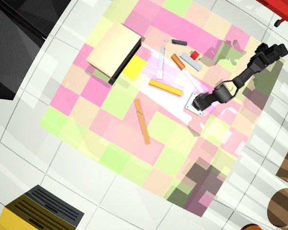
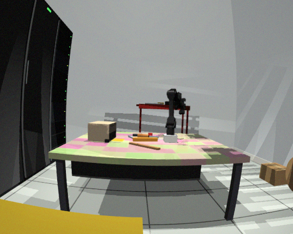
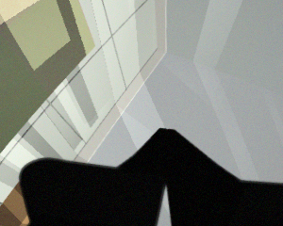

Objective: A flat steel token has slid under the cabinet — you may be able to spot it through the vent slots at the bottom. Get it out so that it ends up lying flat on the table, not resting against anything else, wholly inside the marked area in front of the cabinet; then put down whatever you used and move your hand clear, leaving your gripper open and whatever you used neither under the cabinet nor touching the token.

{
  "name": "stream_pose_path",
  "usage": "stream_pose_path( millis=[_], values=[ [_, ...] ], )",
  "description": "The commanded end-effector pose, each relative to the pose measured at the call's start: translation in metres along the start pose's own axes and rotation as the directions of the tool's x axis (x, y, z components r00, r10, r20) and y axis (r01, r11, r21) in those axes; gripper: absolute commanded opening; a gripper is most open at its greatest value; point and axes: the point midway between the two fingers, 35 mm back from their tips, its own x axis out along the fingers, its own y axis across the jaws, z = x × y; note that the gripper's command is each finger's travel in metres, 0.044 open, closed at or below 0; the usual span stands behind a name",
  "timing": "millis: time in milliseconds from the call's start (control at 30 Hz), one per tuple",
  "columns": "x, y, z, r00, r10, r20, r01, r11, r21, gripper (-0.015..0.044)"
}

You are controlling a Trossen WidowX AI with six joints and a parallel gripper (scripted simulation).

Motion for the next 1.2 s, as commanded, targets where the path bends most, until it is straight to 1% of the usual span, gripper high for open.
stream_pose_path(
  millis=[0,267,533,867,1033,1167],
  values=[
    [-0.006,0.016,0.047,0.993,0.065,0.103,-0.076,0.992,0.1,0.0],
    [-0.028,0.05,0.123,0.948,0.191,0.256,-0.253,0.937,0.24,0.0],
    [-0.062,0.084,0.186,0.873,0.321,0.368,-0.451,0.817,0.359,0.0],
    [-0.122,0.136,0.252,0.741,0.498,0.45,-0.67,0.582,0.461,0.0],
    [-0.156,0.163,0.276,0.67,0.587,0.454,-0.736,0.444,0.51,0.0],
    [-0.185,0.185,0.291,0.613,0.655,0.442,-0.761,0.338,0.554,0.0]
  ],
)
